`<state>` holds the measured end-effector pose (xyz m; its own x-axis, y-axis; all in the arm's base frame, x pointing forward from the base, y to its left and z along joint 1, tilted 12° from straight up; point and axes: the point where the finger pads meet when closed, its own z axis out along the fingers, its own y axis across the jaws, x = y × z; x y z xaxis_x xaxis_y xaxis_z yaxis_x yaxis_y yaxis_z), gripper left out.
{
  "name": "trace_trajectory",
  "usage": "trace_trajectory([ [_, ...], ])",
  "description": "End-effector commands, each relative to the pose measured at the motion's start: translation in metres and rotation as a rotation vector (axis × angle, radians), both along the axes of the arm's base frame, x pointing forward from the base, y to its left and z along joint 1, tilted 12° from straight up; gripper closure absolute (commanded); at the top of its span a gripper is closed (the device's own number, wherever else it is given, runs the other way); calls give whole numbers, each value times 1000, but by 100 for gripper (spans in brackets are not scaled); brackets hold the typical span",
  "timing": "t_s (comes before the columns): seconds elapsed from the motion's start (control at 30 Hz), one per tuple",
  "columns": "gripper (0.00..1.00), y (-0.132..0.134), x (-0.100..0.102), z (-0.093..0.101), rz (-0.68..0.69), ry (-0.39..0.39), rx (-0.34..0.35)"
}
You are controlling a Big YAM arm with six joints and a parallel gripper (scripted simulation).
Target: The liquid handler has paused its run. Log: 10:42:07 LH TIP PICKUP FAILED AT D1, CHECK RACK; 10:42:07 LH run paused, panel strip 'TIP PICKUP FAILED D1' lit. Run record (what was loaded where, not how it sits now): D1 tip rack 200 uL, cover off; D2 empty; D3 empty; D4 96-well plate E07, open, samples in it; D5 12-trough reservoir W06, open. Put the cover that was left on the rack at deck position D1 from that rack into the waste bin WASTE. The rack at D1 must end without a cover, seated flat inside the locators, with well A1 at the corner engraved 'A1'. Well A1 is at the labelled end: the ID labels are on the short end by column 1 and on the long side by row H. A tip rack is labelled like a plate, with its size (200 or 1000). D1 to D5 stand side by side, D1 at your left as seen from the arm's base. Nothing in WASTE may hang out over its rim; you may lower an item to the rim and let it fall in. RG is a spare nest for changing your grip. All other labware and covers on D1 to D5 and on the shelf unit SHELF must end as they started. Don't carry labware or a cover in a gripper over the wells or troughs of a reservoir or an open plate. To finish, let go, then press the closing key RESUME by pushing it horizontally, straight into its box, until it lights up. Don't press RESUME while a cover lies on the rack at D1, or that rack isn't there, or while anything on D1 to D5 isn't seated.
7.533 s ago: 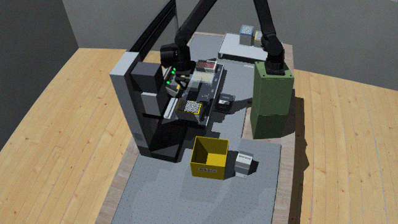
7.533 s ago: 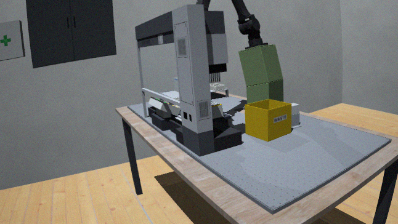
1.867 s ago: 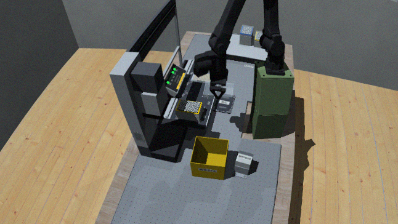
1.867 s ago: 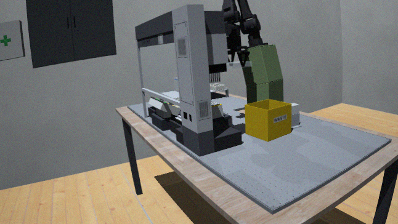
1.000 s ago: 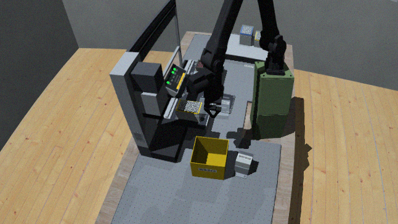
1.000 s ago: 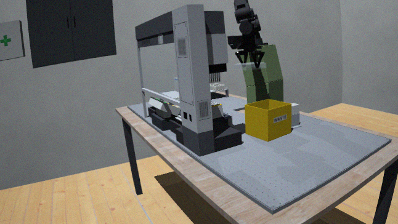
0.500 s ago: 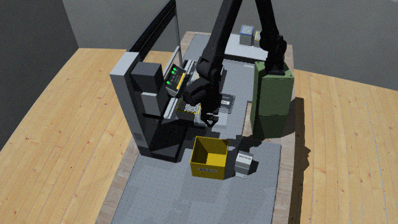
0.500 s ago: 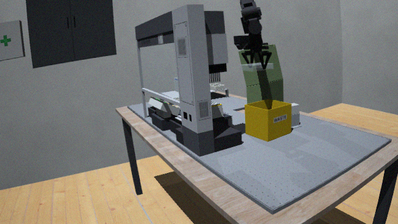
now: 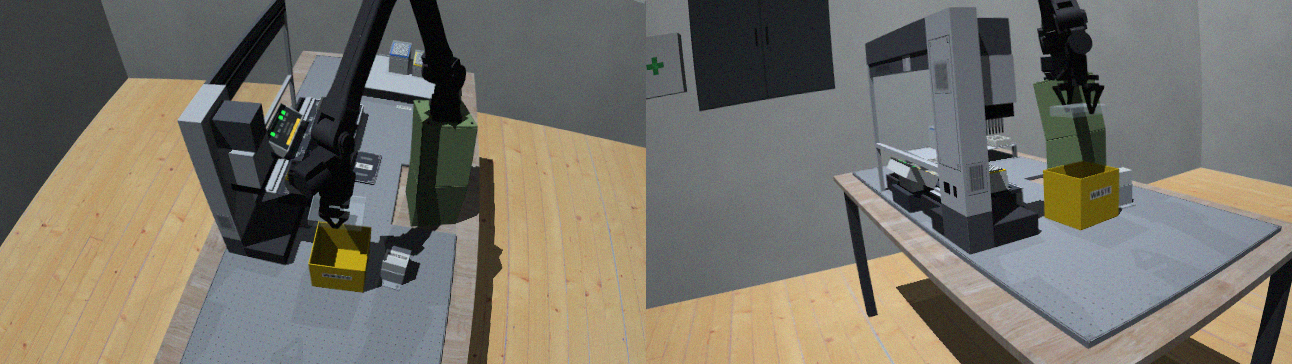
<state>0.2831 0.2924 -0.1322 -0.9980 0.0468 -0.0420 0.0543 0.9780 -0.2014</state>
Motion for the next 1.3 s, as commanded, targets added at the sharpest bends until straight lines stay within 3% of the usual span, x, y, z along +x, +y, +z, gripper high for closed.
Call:
trace_trajectory([
  [0.0, 100, 4, -4, 11, -9, -8, 7],
  [0.07, 100, 4, -4, 11, -9, -8, 7],
  [0.1, 100, 11, 14, 15, -32, -31, 33],
  [0.17, 100, 15, 17, 16, -28, -38, 41],
  [0.23, 100, 9, 6, 8, -8, -17, 18],
  [0.73, 100, 11, 5, 8, -8, -17, 18],
  [0.8, 100, 21, 6, 11, -3, -27, 31],
  [0.87, 100, 11, 5, 7, -8, -17, 18],
  [1.0, 100, 23, 7, 11, -1, -27, 31],
  [1.03, 100, 11, 5, 7, -8, -17, 18],
  [1.27, 100, 11, 5, 7, -8, -17, 18],
])
